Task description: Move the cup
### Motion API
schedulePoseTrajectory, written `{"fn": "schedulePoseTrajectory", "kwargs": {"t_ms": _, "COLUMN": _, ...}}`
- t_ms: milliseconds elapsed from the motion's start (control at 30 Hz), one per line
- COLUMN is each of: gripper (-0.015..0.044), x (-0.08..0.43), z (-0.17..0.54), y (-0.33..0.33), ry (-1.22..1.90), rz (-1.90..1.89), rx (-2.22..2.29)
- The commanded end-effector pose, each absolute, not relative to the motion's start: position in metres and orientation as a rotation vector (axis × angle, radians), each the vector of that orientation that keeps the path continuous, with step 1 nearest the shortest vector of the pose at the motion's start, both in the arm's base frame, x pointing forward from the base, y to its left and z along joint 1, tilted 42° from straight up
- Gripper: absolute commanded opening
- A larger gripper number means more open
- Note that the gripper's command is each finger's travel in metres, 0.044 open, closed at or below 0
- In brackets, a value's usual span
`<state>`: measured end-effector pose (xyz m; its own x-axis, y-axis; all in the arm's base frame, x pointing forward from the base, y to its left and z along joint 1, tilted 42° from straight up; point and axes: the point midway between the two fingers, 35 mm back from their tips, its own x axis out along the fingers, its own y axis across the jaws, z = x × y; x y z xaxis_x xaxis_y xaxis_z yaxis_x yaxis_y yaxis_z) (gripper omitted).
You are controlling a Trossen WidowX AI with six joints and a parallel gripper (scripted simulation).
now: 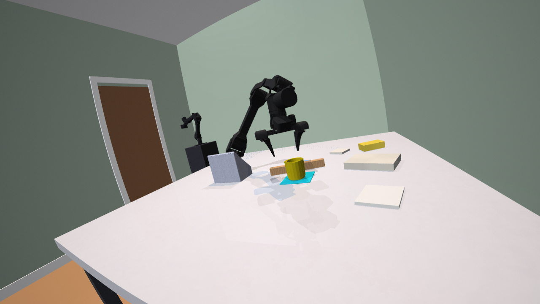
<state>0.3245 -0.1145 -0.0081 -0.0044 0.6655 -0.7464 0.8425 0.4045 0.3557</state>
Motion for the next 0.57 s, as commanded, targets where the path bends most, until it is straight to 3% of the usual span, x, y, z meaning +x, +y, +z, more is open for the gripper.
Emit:
{"fn": "schedulePoseTrajectory", "kwargs": {"t_ms": 0, "gripper": 0.0440, "x": 0.325, "z": 0.001, "y": -0.125, "ry": 1.730, "rz": -0.239, "rx": 1.319}}
{"fn": "schedulePoseTrajectory", "kwargs": {"t_ms": 533, "gripper": 0.0440, "x": 0.328, "z": 0.031, "y": -0.148, "ry": 1.731, "rz": -0.239, "rx": 1.316}}
